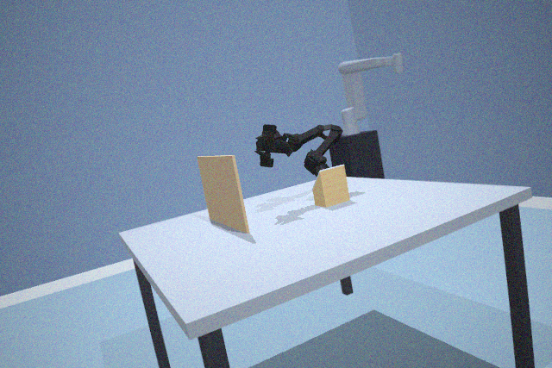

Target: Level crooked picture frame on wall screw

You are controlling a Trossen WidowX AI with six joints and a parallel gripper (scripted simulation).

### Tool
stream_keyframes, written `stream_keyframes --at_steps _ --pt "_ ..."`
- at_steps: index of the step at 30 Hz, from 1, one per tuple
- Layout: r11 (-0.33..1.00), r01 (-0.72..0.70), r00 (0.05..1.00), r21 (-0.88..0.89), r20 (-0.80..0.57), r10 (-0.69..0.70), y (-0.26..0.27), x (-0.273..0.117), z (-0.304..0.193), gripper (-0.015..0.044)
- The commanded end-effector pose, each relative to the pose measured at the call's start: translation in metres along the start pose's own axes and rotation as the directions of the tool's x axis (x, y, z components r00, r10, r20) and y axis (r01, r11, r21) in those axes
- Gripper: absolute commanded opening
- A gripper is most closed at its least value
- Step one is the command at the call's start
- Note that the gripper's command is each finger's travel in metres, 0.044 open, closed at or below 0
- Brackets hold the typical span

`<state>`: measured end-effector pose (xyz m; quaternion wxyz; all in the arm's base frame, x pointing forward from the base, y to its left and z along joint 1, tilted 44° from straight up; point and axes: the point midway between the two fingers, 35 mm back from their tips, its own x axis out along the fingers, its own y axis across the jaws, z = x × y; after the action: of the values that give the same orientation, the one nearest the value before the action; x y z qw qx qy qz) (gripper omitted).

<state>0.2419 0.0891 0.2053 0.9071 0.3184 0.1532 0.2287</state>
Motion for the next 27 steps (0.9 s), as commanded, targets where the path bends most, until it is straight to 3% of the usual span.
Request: stream_keyframes --at_steps 1,9,27 --pt "0.986 0.078 0.988 0.149 0.121 -0.096 -0.018 -0.032 0.020 0.0260" --pt "0.892 0.111 0.901 0.438 0.335 -0.276 -0.043 -0.091 0.032 0.0260" --pt "0.889 0.110 0.898 0.444 0.339 -0.280 -0.044 -0.092 0.032 0.0260"
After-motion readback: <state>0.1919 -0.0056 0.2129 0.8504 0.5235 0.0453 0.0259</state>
